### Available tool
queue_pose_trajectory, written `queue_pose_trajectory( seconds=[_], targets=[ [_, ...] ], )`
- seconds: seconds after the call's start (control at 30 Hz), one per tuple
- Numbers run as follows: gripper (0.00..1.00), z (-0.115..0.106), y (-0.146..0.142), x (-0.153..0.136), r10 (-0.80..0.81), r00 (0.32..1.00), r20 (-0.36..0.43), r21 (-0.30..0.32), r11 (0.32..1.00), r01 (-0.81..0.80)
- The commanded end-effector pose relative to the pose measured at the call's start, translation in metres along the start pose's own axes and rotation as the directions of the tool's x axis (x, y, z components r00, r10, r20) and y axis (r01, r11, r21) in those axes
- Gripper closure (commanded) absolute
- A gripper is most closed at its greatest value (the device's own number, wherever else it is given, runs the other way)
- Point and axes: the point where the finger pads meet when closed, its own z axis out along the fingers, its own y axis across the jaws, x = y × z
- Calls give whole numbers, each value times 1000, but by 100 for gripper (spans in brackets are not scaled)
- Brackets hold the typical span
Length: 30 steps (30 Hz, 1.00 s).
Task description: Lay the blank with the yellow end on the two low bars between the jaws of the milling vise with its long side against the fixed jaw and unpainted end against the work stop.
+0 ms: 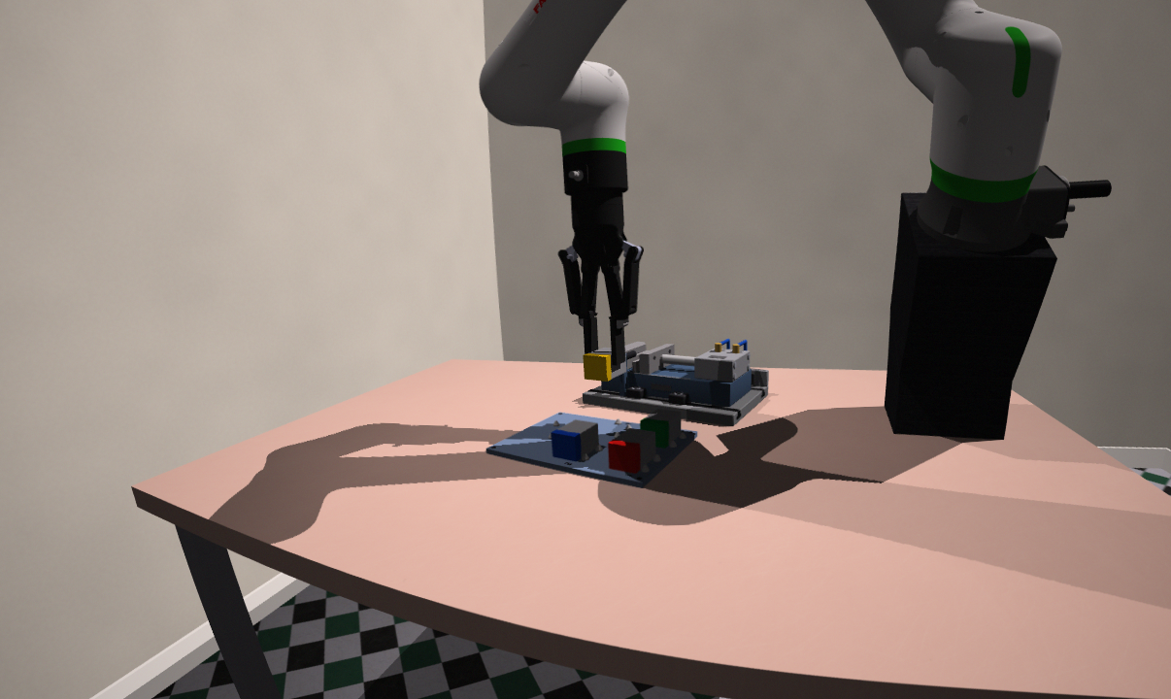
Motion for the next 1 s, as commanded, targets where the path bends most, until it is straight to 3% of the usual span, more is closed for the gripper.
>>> queue_pose_trajectory(
  seconds=[0.0,0.4,0.97],
  targets=[
    [90,-8,-1,0,-1,1000,0,2,1000,1],
    [90,-44,-1,0,0,1000,0,2,1000,0],
    [90,-48,-1,0,0,1000,0,2,1000,0]
  ],
)
